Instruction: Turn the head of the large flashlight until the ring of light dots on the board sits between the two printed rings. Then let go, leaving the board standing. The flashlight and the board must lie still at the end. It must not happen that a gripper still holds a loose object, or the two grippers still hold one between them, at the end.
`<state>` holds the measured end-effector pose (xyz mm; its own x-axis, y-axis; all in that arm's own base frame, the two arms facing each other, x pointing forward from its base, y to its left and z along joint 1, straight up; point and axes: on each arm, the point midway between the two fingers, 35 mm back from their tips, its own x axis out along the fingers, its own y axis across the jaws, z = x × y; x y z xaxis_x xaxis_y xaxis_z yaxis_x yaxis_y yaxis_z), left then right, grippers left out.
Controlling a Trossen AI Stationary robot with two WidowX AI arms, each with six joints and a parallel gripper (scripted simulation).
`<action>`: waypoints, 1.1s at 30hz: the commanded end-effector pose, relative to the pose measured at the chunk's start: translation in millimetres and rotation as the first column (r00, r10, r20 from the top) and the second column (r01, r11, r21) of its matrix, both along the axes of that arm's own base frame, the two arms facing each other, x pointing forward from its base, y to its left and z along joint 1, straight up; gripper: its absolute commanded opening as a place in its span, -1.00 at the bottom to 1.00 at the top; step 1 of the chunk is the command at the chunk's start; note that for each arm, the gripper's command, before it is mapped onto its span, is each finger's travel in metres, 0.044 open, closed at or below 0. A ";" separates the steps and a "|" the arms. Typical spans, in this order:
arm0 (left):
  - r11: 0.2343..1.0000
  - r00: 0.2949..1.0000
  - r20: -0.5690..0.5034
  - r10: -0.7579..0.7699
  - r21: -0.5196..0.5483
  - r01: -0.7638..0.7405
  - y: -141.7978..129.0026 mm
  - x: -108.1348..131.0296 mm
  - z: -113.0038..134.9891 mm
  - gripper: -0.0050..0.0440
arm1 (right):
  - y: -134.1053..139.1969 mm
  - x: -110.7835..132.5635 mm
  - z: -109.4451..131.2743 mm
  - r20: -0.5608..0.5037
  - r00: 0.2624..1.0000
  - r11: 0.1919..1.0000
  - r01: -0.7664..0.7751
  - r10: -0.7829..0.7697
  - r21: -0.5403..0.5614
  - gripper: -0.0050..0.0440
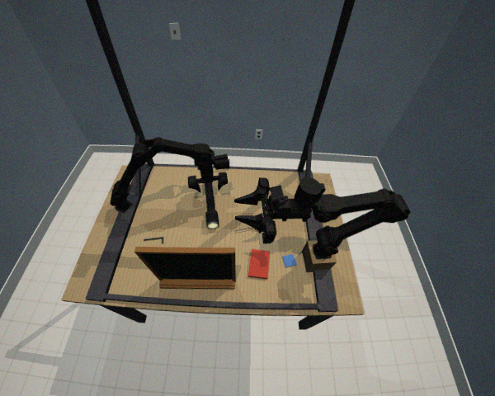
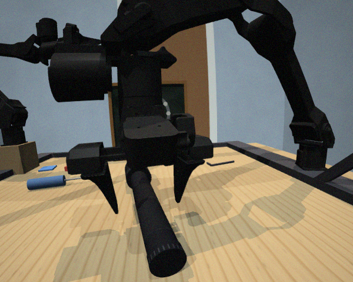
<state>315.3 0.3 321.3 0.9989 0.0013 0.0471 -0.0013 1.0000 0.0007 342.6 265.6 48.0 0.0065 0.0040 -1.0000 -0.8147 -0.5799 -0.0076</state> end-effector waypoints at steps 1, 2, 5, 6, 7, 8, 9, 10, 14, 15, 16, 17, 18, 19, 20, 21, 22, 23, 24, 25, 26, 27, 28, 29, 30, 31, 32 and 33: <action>1.000 1.000 0.017 -0.006 -0.002 0.006 -1.0 -1.1 7.4 0.27 | 0.0 -0.7 -0.7 0.008 1.000 1.000 -0.006 0.005 0.007 1.00; 1.000 1.000 0.017 -0.006 -0.002 0.006 -1.0 -1.1 7.4 0.27 | 0.0 -0.7 -2.3 0.008 1.000 1.000 -0.006 0.006 0.008 1.00; 1.000 1.000 0.017 -0.006 -0.002 0.006 -1.0 -1.1 7.4 0.27 | 0.0 -0.8 -7.7 0.007 1.000 1.000 -0.006 0.006 0.007 1.00; 1.000 1.000 0.017 -0.006 -0.002 0.006 -1.0 -1.1 7.4 0.27 | 0.0 -0.8 -9.2 0.007 1.000 1.000 -0.006 0.006 0.007 1.00; 1.000 1.000 0.017 -0.006 -0.002 0.006 -1.0 -1.1 7.4 0.27 | -0.1 -0.9 -9.5 0.007 1.000 1.000 -0.006 0.006 0.007 1.00; 1.000 1.000 0.017 -0.006 -0.002 0.006 -1.0 -1.1 7.4 0.27 | -0.1 -0.9 -9.5 0.007 1.000 1.000 -0.006 0.006 0.007 1.00; 1.000 1.000 0.017 -0.006 -0.002 0.006 -1.0 -1.1 7.4 0.27 | -0.1 -0.9 -9.5 0.007 1.000 1.000 -0.006 0.006 0.007 1.00; 1.000 1.000 0.017 -0.006 -0.002 0.006 -1.0 -1.1 7.4 0.27 | -0.1 -0.9 -9.5 0.007 1.000 1.000 -0.006 0.006 0.007 1.00; 1.000 1.000 0.017 -0.006 -0.002 0.006 -1.0 -1.1 7.4 0.27 | 0.0 -0.9 -9.7 0.007 1.000 1.000 -0.006 0.006 0.007 -0.26; 1.000 1.000 0.017 -0.006 -0.002 0.006 -1.0 -1.1 7.4 0.27 | 0.0 -0.9 -9.7 0.007 1.000 1.000 -0.006 0.006 0.008 -0.26; 1.000 1.000 0.017 -0.006 -0.002 0.006 -1.0 -1.1 7.4 0.27 | 0.1 -0.8 -9.7 0.007 1.000 1.000 -0.006 0.006 0.008 -0.26; 1.000 1.000 0.017 -0.006 -0.002 0.006 -1.0 -1.1 7.4 0.27 | 0.1 -0.8 -9.7 0.007 1.000 1.000 -0.006 0.006 0.008 -0.26; 1.000 1.000 0.017 -0.006 -0.002 0.006 -1.0 -1.1 7.4 0.27 | 0.2 -0.7 -9.6 0.008 1.000 1.000 -0.006 0.006 0.008 -0.26; 1.000 1.000 0.017 -0.006 -0.002 0.006 -1.0 -1.1 7.4 0.27 | 0.3 -0.6 -9.5 0.008 1.000 1.000 -0.006 0.006 0.009 -0.26; 1.000 1.000 0.017 -0.006 -0.002 0.006 -1.0 -1.1 7.4 0.27 | 0.3 -0.6 -9.4 0.008 1.000 1.000 -0.006 0.006 0.009 -0.26; 1.000 1.000 0.017 -0.006 -0.002 0.006 -1.0 -1.1 7.4 0.27 | 0.4 -0.5 -9.4 0.008 1.000 1.000 -0.006 0.006 0.009 -0.26; 1.000 1.000 0.017 -0.006 -0.002 0.006 -1.0 -1.1 7.4 0.27 | 0.4 -0.5 -9.3 0.008 1.000 1.000 -0.006 0.006 0.009 -0.26; 1.000 1.000 0.017 -0.006 -0.002 0.006 -1.0 -1.1 7.4 0.27 | 0.5 -0.4 -9.2 0.008 1.000 1.000 -0.006 0.006 0.010 -0.26; 1.000 1.000 0.017 -0.006 -0.002 0.006 -1.0 -1.1 7.4 0.27 | 0.5 -0.4 -9.1 0.009 1.000 1.000 -0.006 0.006 0.010 -0.26; 1.000 1.000 0.017 -0.006 -0.002 0.006 -1.0 -1.1 7.4 0.27 | 0.6 -0.3 -9.0 0.009 1.000 1.000 -0.006 0.006 0.010 -0.26; 1.000 1.000 0.017 -0.006 -0.002 0.006 -1.0 -1.1 7.4 0.27 | 0.6 -0.3 -8.9 0.009 1.000 1.000 -0.006 0.006 0.010 -0.26; 1.000 1.000 0.017 -0.006 -0.002 0.006 -1.0 -1.1 7.4 0.27 | 0.6 -0.3 -8.9 0.009 1.000 1.000 -0.006 0.006 0.010 -0.26; 1.000 1.000 0.017 -0.006 -0.002 0.006 -1.0 -1.1 7.4 0.27 | 0.6 -0.3 -8.9 0.009 1.000 1.000 -0.006 0.006 0.010 -0.26; 1.000 1.000 0.017 -0.006 -0.002 0.006 -1.0 -1.1 7.4 0.27 | 0.7 -0.2 -8.8 0.009 1.000 1.000 -0.006 0.006 0.011 -0.26; 1.000 1.000 0.017 -0.006 -0.002 0.006 -1.0 -1.1 7.4 0.27 | 0.7 -0.2 -8.6 0.009 1.000 1.000 -0.006 0.005 0.011 -0.26; 1.000 1.000 0.017 -0.006 -0.002 0.006 -1.0 -1.1 7.4 0.27 | 0.8 -0.1 -8.5 0.009 1.000 1.000 -0.005 0.005 0.011 -0.26; 1.000 1.000 0.017 -0.006 -0.002 0.006 -1.0 -1.1 7.4 0.27 | 0.8 -0.1 -8.4 0.010 1.000 1.000 -0.005 0.005 0.011 -0.26; 1.000 1.000 0.017 -0.006 -0.002 0.006 -1.0 -1.1 7.4 0.27 | 0.9 0.0 -8.3 0.010 1.000 1.000 -0.005 0.005 0.011 -0.26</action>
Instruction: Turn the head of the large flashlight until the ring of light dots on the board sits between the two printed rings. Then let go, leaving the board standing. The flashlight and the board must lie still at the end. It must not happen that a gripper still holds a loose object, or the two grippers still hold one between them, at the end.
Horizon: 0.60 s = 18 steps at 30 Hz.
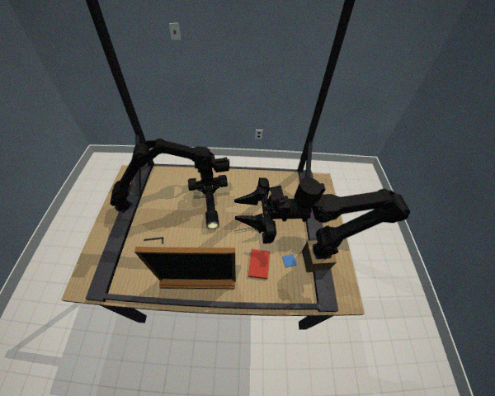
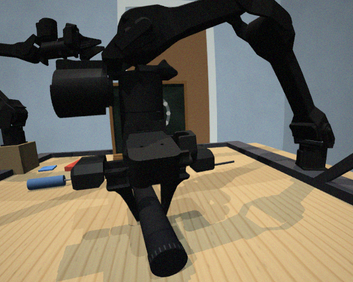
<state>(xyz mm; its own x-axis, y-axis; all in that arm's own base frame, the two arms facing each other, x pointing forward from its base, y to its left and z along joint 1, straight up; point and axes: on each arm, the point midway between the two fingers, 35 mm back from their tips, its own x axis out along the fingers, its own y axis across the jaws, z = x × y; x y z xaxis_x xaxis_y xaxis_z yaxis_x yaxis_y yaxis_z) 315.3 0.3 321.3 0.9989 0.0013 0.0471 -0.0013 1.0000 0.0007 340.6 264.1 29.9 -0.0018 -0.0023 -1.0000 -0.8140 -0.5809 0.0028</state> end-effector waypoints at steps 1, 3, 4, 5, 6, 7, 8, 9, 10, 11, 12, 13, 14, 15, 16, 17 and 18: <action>1.000 1.000 0.017 -0.006 -0.002 0.006 -1.0 -1.1 7.4 0.27 | 2.4 2.0 9.9 0.018 1.000 1.000 -0.004 0.004 0.018 -0.26; 1.000 1.000 0.017 -0.006 -0.002 0.006 -1.0 -1.1 7.4 0.27 | 2.5 2.1 10.1 0.018 1.000 1.000 -0.004 0.004 0.018 -0.26; 1.000 1.000 0.017 -0.006 -0.002 0.006 -1.0 -1.1 7.4 0.27 | 2.5 2.2 10.2 0.019 1.000 1.000 -0.004 0.004 0.019 -0.26; 1.000 1.000 0.017 -0.006 -0.002 0.006 -1.0 -1.1 7.4 1.00 | 2.6 2.2 10.3 0.019 1.000 1.000 -0.004 0.004 0.019 -0.26; 1.000 1.000 0.017 -0.006 -0.002 0.006 -1.0 -1.1 7.4 1.00 | 2.6 2.3 10.4 0.019 1.000 1.000 -0.004 0.004 0.019 -0.26; 1.000 1.000 0.017 -0.006 -0.002 0.006 -1.0 -1.1 7.4 1.00 | 2.7 2.3 10.5 0.019 1.000 1.000 -0.004 0.004 0.019 -0.26; 1.000 1.000 0.017 -0.006 -0.002 0.006 -1.0 -1.1 7.4 1.00 | 2.7 2.4 10.6 0.019 1.000 1.000 -0.004 0.003 0.019 -0.26; 1.000 1.000 0.017 -0.006 -0.002 0.006 -1.0 -1.1 7.4 1.00 | 2.8 2.4 10.7 0.019 1.000 1.000 -0.004 0.003 0.020 -0.26; 1.000 1.000 0.017 -0.006 -0.002 0.006 -1.0 -1.1 7.4 1.00 | 2.8 2.5 10.8 0.020 1.000 1.000 -0.004 0.003 0.020 -0.26; 1.000 1.000 0.017 -0.006 -0.002 0.006 -1.0 -1.1 7.4 1.00 | 2.8 2.5 10.8 0.020 1.000 1.000 -0.004 0.003 0.020 -0.26; 1.000 1.000 0.017 -0.006 -0.002 0.006 -1.0 -1.1 7.4 1.00 | 2.8 2.5 10.8 0.020 1.000 1.000 -0.004 0.003 0.020 -0.26; 1.000 1.000 0.017 -0.006 -0.002 0.006 -1.0 -1.1 7.4 1.00 | 2.9 2.5 10.9 0.020 1.000 1.000 -0.004 0.003 0.020 -0.26; 1.000 1.000 0.017 -0.006 -0.002 0.006 -1.0 -1.1 7.4 1.00 | 2.9 2.6 11.1 0.020 1.000 1.000 -0.004 0.003 0.020 -0.26; 1.000 1.000 0.017 -0.006 -0.002 0.006 -1.0 -1.1 7.4 1.00 | 3.0 2.6 11.2 0.020 1.000 1.000 -0.004 0.003 0.021 -0.26; 1.000 1.000 0.017 -0.006 -0.002 0.006 -1.0 -1.1 7.4 1.00 | 3.0 2.6 11.3 0.020 1.000 1.000 -0.004 0.003 0.021 -0.26; 1.000 1.000 0.017 -0.006 -0.002 0.006 -1.0 -1.1 7.4 1.00 | 3.1 2.7 11.4 0.020 1.000 1.000 -0.003 0.003 0.021 -0.26; 1.000 1.000 0.017 -0.006 -0.002 0.006 -1.0 -1.1 7.4 1.00 | 3.1 2.7 11.4 0.020 1.000 1.000 -0.003 0.003 0.021 -0.26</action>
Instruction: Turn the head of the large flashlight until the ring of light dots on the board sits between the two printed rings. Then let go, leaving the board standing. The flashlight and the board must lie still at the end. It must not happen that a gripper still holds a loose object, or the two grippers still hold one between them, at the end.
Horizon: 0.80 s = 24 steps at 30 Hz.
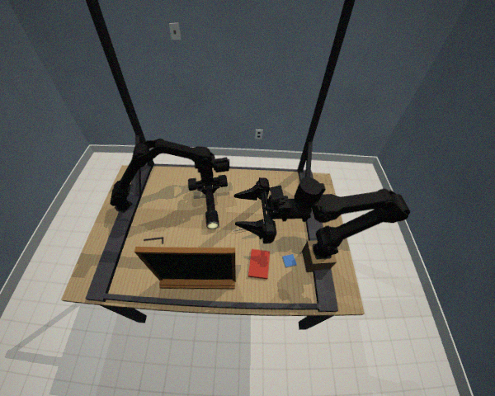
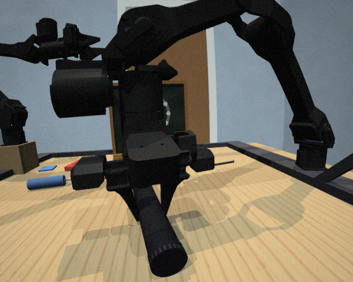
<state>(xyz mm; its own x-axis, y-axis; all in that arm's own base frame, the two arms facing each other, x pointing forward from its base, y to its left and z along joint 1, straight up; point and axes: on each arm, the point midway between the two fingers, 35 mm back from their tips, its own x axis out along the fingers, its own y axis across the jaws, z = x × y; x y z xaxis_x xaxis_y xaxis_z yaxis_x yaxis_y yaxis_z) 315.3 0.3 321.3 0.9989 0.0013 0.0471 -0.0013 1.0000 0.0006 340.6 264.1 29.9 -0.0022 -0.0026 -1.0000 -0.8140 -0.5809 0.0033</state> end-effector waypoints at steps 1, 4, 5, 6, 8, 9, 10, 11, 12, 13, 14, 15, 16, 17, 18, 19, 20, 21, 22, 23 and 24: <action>1.000 1.000 0.017 -0.006 -0.002 0.006 -1.0 -1.1 7.4 1.00 | 3.1 2.6 11.4 0.021 1.000 1.000 -0.003 0.003 0.021 -0.26; 1.000 1.000 0.008 -0.012 -0.021 0.012 -2.5 3.3 9.6 1.00 | 3.1 2.6 11.5 0.021 1.000 1.000 -0.003 0.003 0.022 -0.26; 0.999 1.000 -0.005 -0.016 -0.039 0.016 -3.7 6.4 9.4 1.00 | 3.1 2.6 11.5 0.021 1.000 1.000 -0.003 0.003 0.022 -0.26; 0.998 1.000 -0.020 -0.022 -0.061 0.020 -5.1 10.0 9.0 1.00 | 3.1 2.6 11.5 0.021 1.000 1.000 -0.003 0.003 0.022 -0.26; 0.993 0.998 -0.059 -0.036 -0.115 0.029 -9.2 19.3 7.4 1.00 | 3.1 2.6 11.5 0.021 1.000 1.000 -0.003 0.003 0.022 -0.26; 0.989 0.996 -0.082 -0.044 -0.147 0.032 -11.6 24.9 6.2 1.00 | 3.1 2.6 11.5 0.021 1.000 1.000 -0.003 0.003 0.022 -0.26; 0.989 0.996 -0.082 -0.044 -0.147 0.032 -11.6 24.9 6.2 1.00 | 3.1 2.6 11.5 0.021 1.000 1.000 -0.003 0.003 0.022 -0.26; 0.989 0.996 -0.082 -0.044 -0.147 0.032 -11.6 24.9 6.2 1.00 | 3.1 2.6 11.5 0.021 1.000 1.000 -0.003 0.003 0.022 -0.26; 0.983 0.993 -0.108 -0.053 -0.183 0.033 -14.4 30.9 4.5 1.00 | 3.1 2.6 11.5 0.021 1.000 1.000 -0.003 0.003 0.022 -0.26; 0.975 0.989 -0.137 -0.063 -0.222 0.031 -17.6 37.6 2.5 1.00 | 3.1 2.6 11.5 0.021 1.000 1.000 -0.003 0.003 0.022 -0.26; 0.964 0.983 -0.168 -0.073 -0.263 0.027 -21.1 44.7 -0.1 1.00 | 3.1 2.6 11.5 0.021 1.000 1.000 -0.003 0.003 0.022 -0.26; 0.953 0.976 -0.199 -0.084 -0.301 0.021 -24.9 50.4 -4.3 1.00 | 3.1 2.6 11.5 0.021 1.000 1.000 -0.003 0.003 0.022 -0.26; 0.943 0.969 -0.228 -0.093 -0.334 0.012 -28.0 55.5 -8.1 1.00 | 3.1 2.6 11.5 0.021 1.000 1.000 -0.003 0.003 0.022 -0.26; 0.931 0.962 -0.254 -0.101 -0.365 0.002 -31.2 61.1 -11.1 1.00 | 3.1 2.6 11.5 0.021 1.000 1.000 -0.003 0.003 0.022 -0.26; 0.919 0.954 -0.279 -0.108 -0.395 -0.011 -34.4 66.6 -14.4 1.00 | 3.1 2.6 11.5 0.021 1.000 1.000 -0.003 0.003 0.022 -0.26; 0.906 0.945 -0.305 -0.116 -0.423 -0.025 -37.7 72.0 -17.7 1.00 | 3.1 2.6 11.5 0.021 1.000 1.000 -0.003 0.003 0.022 -0.26; 0.892 0.936 -0.329 -0.124 -0.450 -0.040 -41.1 77.3 -21.2 1.00 | 3.1 2.6 11.5 0.021 1.000 1.000 -0.003 0.003 0.022 -0.26; 0.878 0.926 -0.353 -0.131 -0.476 -0.058 -44.6 82.5 -24.7 1.00 | 3.1 2.6 11.5 0.021 1.000 1.000 -0.003 0.003 0.022 -0.26; 0.863 0.916 -0.377 -0.138 -0.500 -0.076 -48.1 87.5 -28.5 1.00 | 3.1 2.6 11.5 0.021 1.000 1.000 -0.003 0.003 0.022 -0.26; 0.847 0.905 -0.401 -0.145 -0.522 -0.096 -51.7 92.4 -32.4 1.00 | 3.1 2.6 11.5 0.021 1.000 1.000 -0.003 0.003 0.022 -0.26; 0.832 0.893 -0.424 -0.151 -0.543 -0.117 -55.3 97.1 -36.3 1.00 | 3.1 2.6 11.5 0.021 1.000 1.000 -0.003 0.003 0.022 -0.26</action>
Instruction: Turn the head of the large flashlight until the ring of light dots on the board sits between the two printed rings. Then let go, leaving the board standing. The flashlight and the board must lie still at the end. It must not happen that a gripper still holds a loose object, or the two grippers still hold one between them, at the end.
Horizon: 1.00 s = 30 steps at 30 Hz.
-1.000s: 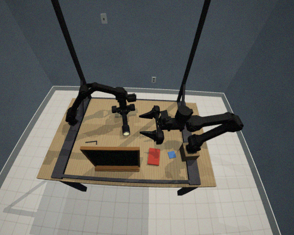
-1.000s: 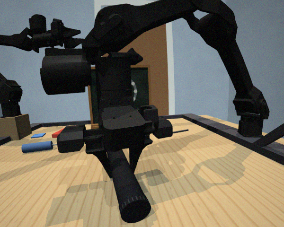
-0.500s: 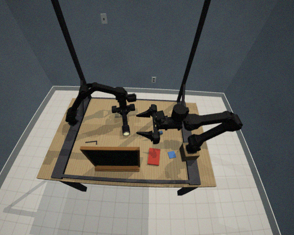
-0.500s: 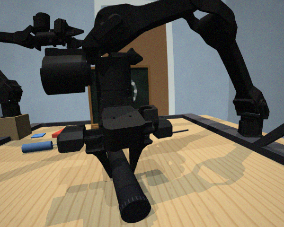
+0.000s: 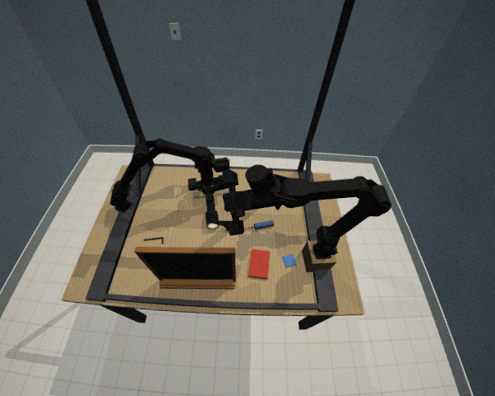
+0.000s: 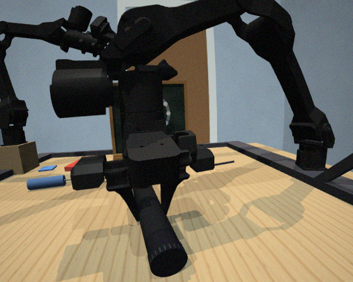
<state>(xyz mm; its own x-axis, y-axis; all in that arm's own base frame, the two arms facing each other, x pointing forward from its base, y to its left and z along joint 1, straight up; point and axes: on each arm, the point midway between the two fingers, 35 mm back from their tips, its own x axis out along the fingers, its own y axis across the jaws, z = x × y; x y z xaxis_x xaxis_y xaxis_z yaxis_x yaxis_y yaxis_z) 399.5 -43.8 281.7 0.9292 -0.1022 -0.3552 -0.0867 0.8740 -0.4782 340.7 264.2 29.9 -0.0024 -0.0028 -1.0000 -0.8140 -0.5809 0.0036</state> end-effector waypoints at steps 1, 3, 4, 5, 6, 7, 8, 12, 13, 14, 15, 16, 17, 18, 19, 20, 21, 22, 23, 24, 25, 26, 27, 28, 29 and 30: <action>0.994 0.997 -0.079 0.011 -0.107 -0.020 -14.8 17.4 -0.8 1.00 | 3.1 2.6 11.5 0.021 1.000 1.000 -0.003 0.003 0.022 -0.26; 0.991 0.994 -0.109 0.016 -0.134 -0.031 -18.5 21.9 -5.1 1.00 | 3.1 2.6 11.5 0.021 1.000 1.000 -0.003 0.003 0.022 -0.26; 0.991 0.994 -0.109 0.016 -0.134 -0.031 -18.5 21.9 -5.1 1.00 | 3.1 2.6 11.5 0.021 1.000 1.000 -0.003 0.003 0.022 -0.26; 0.986 0.990 -0.140 0.021 -0.159 -0.044 -22.2 26.2 -9.5 1.00 | 3.1 2.6 11.5 0.021 1.000 1.000 -0.003 0.003 0.022 -0.26; 0.982 0.985 -0.171 0.026 -0.182 -0.058 -26.0 30.3 -14.0 1.00 | 3.1 2.6 11.5 0.021 1.000 1.000 -0.003 0.003 0.022 -0.26; 0.976 0.979 -0.202 0.031 -0.205 -0.073 -29.8 34.3 -18.7 1.00 | 3.1 2.6 11.5 0.021 1.000 1.000 -0.003 0.003 0.022 -0.26; 0.970 0.972 -0.232 0.033 -0.226 -0.087 -34.5 37.7 -23.3 1.00 | 3.1 2.6 11.5 0.021 1.000 1.000 -0.003 0.003 0.022 -0.26; 0.941 0.934 -0.352 0.055 -0.296 -0.167 -49.8 51.4 -43.5 1.00 | 3.1 2.6 11.5 0.021 1.000 1.000 -0.003 0.003 0.022 -0.26; 0.932 0.922 -0.382 0.060 -0.309 -0.189 -53.7 54.4 -48.8 1.00 | 3.1 2.6 11.5 0.021 1.000 1.000 -0.003 0.003 0.022 -0.26; 0.923 0.910 -0.410 0.067 -0.321 -0.212 -57.3 57.3 -54.0 1.00 | 3.1 2.6 11.5 0.021 1.000 1.000 -0.003 0.003 0.022 -0.26; 0.913 0.896 -0.439 0.072 -0.332 -0.236 -61.2 60.0 -59.4 1.00 | 3.1 2.6 11.5 0.021 1.000 1.000 -0.003 0.003 0.022 -0.26; 0.904 0.881 -0.467 0.078 -0.340 -0.260 -65.1 62.5 -64.9 1.00 | 3.1 2.6 11.5 0.021 1.000 1.000 -0.003 0.003 0.022 -0.26; 0.893 0.866 -0.494 0.084 -0.348 -0.285 -68.9 64.9 -70.3 1.00 | 3.1 2.6 11.5 0.021 1.000 1.000 -0.003 0.003 0.022 -0.26; 0.883 0.849 -0.521 0.090 -0.353 -0.310 -72.8 67.1 -76.0 1.00 | 3.1 2.6 11.5 0.021 1.000 1.000 -0.003 0.003 0.022 -0.26; 0.871 0.832 -0.547 0.096 -0.357 -0.336 -76.7 69.1 -81.7 1.00 | 3.1 2.6 11.5 0.021 1.000 1.000 -0.003 0.003 0.022 -0.26; 0.871 0.832 -0.547 0.096 -0.357 -0.336 -76.7 69.1 -81.7 1.00 | 3.1 2.6 11.5 0.021 1.000 1.000 -0.003 0.003 0.022 -0.26; 0.871 0.832 -0.547 0.096 -0.357 -0.336 -76.7 69.1 -81.7 1.00 | 3.1 2.6 11.5 0.021 1.000 1.000 -0.003 0.003 0.022 -0.26; 0.860 0.813 -0.573 0.103 -0.360 -0.362 -80.6 70.9 -87.5 1.00 | 3.1 2.6 11.5 0.021 1.000 1.000 -0.003 0.003 0.022 -0.26; 0.848 0.794 -0.598 0.109 -0.360 -0.388 -84.4 72.6 -93.4 1.00 | 3.1 2.6 11.5 0.021 1.000 1.000 -0.003 0.003 0.022 -0.26; 0.836 0.774 -0.622 0.116 -0.360 -0.414 -88.3 74.1 -99.3 1.00 | 3.1 2.6 11.5 0.021 1.000 1.000 -0.003 0.003 0.022 -0.26; 0.824 0.753 -0.646 0.121 -0.357 -0.439 -92.7 74.9 -105.1 1.00 | 3.1 2.6 11.5 0.021 1.000 1.000 -0.003 0.003 0.022 -0.26; 0.812 0.732 -0.669 0.128 -0.353 -0.465 -96.5 76.0 -111.2 1.00 | 3.1 2.6 11.5 0.021 1.000 1.000 -0.003 0.003 0.022 -0.26; 0.798 0.710 -0.691 0.135 -0.348 -0.491 -100.3 77.0 -117.2 1.00 | 3.1 2.6 11.5 0.021 1.000 1.000 -0.003 0.003 0.022 -0.26; 0.785 0.687 -0.713 0.143 -0.341 -0.517 -104.0 77.8 -123.5 1.00 | 3.1 2.6 11.5 0.021 1.000 1.000 -0.003 0.003 0.022 -0.26; 0.771 0.663 -0.733 0.151 -0.332 -0.543 -107.7 78.4 -129.7 1.00 | 3.1 2.6 11.5 0.021 1.000 1.000 -0.003 0.003 0.022 -0.26; 0.757 0.639 -0.753 0.159 -0.323 -0.568 -111.4 78.9 -135.9 1.00 | 3.1 2.6 11.5 0.021 1.000 1.000 -0.003 0.003 0.022 -0.26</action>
